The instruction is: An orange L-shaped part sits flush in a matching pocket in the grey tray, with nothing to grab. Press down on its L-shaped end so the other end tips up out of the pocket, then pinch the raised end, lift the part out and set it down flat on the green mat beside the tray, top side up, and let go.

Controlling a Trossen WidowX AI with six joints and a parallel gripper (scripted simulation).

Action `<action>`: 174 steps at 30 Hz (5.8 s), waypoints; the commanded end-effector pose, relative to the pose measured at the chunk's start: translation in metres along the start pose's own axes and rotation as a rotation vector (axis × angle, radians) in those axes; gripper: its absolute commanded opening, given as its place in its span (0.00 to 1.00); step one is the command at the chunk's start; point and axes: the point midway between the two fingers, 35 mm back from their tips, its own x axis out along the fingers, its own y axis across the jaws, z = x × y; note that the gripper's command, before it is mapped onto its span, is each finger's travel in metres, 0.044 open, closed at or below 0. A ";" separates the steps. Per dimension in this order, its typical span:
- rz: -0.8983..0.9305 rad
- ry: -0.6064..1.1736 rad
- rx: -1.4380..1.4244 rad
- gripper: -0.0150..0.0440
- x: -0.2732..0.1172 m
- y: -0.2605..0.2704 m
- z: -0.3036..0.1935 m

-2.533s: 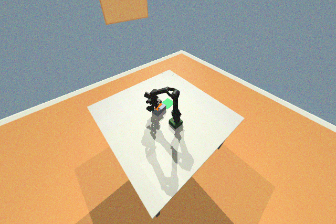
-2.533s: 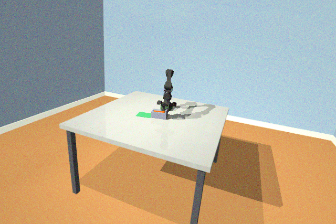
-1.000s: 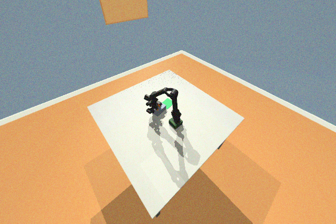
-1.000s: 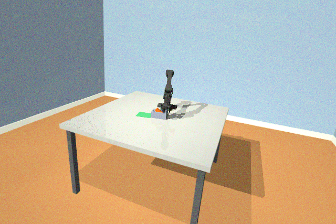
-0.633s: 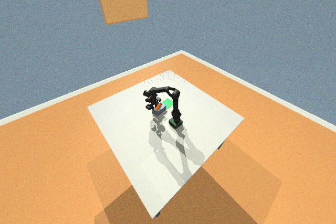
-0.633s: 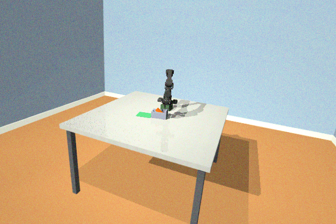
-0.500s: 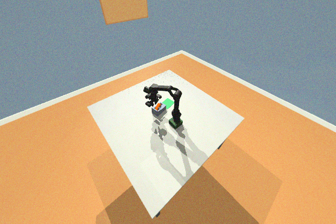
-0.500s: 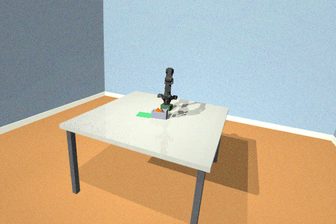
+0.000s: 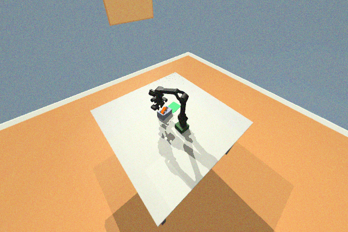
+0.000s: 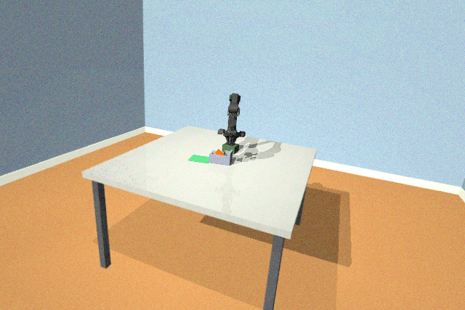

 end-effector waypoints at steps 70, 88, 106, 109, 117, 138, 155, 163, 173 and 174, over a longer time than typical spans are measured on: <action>-0.024 0.004 1.567 0.73 0.063 -0.078 0.009; -0.020 0.004 1.562 0.48 0.074 -0.077 0.009; -0.020 0.004 1.562 0.25 0.072 -0.077 0.009; -0.021 0.004 1.563 0.25 0.069 -0.077 0.009; -0.023 0.004 1.565 0.25 0.056 -0.077 0.008; -0.024 0.004 1.567 0.25 0.023 -0.077 0.009; -0.024 0.004 1.567 0.25 -0.005 -0.077 0.009; -0.024 0.004 1.567 0.25 -0.011 -0.077 0.009; -0.025 0.002 1.567 0.25 -0.012 -0.096 0.008; -0.026 0.002 1.567 0.25 -0.011 -0.100 0.008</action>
